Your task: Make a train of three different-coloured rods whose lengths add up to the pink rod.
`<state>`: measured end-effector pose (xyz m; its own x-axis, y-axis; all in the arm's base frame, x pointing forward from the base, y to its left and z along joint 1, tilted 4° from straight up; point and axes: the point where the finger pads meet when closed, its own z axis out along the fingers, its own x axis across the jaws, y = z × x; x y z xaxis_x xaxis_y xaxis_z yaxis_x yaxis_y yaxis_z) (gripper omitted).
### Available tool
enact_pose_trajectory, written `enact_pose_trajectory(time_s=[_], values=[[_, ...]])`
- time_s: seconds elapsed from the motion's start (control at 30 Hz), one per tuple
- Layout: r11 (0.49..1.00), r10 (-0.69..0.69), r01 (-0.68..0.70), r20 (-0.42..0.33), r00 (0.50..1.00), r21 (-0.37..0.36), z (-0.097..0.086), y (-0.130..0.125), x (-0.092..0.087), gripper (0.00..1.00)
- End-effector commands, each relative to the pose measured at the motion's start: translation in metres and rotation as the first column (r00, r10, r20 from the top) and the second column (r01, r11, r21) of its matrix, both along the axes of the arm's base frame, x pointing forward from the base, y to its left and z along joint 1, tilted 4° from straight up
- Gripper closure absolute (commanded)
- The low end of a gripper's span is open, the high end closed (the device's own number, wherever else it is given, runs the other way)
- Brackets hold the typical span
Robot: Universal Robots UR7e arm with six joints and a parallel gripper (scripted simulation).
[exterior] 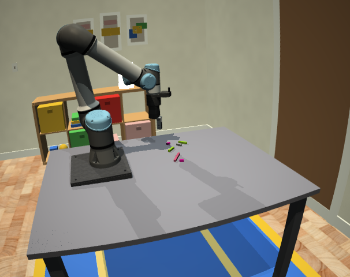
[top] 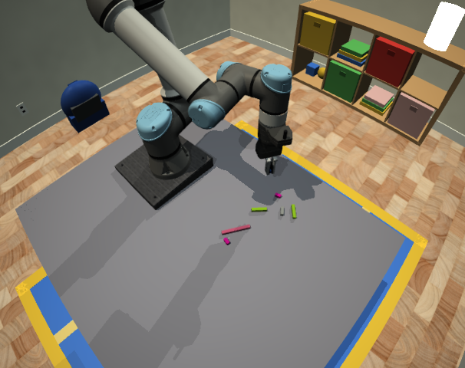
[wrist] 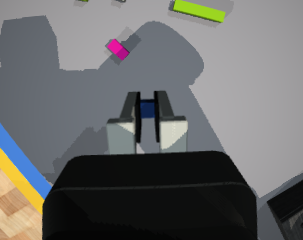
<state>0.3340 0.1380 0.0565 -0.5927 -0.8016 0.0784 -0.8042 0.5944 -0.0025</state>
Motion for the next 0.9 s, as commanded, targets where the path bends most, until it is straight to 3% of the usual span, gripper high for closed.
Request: enact_pose_trajectory(time_s=[0.0,0.53,0.87], values=[[1.0,0.0,0.0,0.0,1.0,0.0,0.004,0.0,0.0,0.76],[1.0,0.006,-0.006,0.0,1.0,0.001,0.004,-0.002,0.001,0.76],[0.999,0.054,-0.054,-0.002,0.999,0.005,0.006,-0.025,0.01,0.76]])
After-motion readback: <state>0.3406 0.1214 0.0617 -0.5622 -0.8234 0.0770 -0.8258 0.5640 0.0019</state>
